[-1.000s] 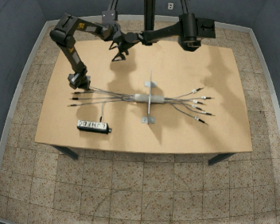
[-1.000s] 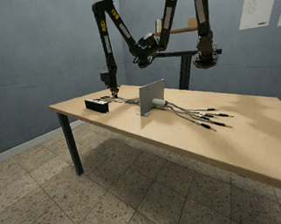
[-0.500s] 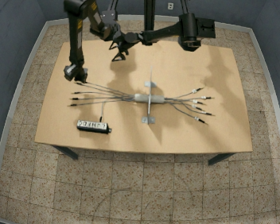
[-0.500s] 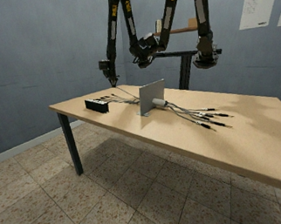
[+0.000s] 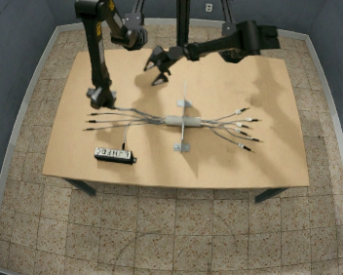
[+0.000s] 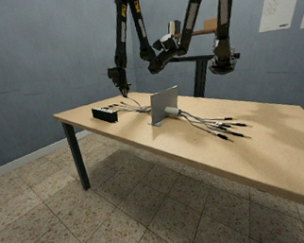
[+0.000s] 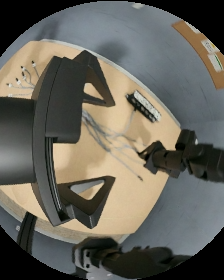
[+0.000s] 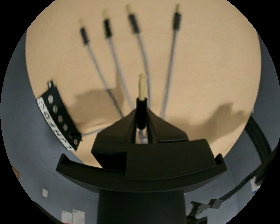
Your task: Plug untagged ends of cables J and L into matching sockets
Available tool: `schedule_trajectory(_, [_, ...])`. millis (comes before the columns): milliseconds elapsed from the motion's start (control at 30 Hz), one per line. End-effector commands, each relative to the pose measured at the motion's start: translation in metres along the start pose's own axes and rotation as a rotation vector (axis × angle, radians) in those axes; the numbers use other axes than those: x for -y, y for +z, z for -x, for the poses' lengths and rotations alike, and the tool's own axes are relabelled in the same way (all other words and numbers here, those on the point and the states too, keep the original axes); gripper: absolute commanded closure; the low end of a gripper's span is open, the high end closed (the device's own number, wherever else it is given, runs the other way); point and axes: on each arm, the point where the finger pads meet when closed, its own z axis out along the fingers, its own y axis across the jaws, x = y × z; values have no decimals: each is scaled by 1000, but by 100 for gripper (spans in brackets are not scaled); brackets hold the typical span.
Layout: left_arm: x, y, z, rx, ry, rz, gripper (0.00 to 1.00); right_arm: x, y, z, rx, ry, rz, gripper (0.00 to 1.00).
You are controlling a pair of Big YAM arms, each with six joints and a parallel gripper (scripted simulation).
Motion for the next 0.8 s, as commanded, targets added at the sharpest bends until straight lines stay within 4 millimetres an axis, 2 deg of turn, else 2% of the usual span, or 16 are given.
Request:
schedule_trajectory(0, [-46, -16, -2, 14, -67, 80, 0, -36, 17, -41, -22, 48, 0, 95])
schedule_trajectory(67, [-65, -26, -7, 15, -87, 120, 0, -54, 26, -66, -18, 34, 1, 95])
schedule_trajectory(200, [-81, -35, -12, 16, -105, 156, 0, -76, 37, -99, -13, 15, 2, 95])
schedule_trajectory(233, [-82, -36, -13, 17, -107, 160, 0, -81, 39, -105, -12, 11, 2, 95])
schedule_trajectory(300, [-82, -36, -13, 17, -107, 160, 0, -81, 39, -105, -12, 11, 2, 95])
schedule_trajectory(333, [-76, -33, -10, 18, -95, 145, 0, -87, 42, -114, -11, 6, 3, 95])
schedule_trajectory(433, [-76, -34, -11, 16, -94, 146, 0, -99, 48, -128, -10, 2, 17, 95])
schedule_trajectory(533, [-76, -34, -11, 14, -87, 144, 0, -107, 50, -135, -8, -11, 40, 95])
schedule_trajectory(600, [-76, -34, -11, 14, -87, 144, 0, -112, 43, -136, -10, -15, 53, 95])
schedule_trajectory(767, [-76, -34, -11, 14, -87, 144, 0, -104, 46, -128, 3, -179, 38, 95])
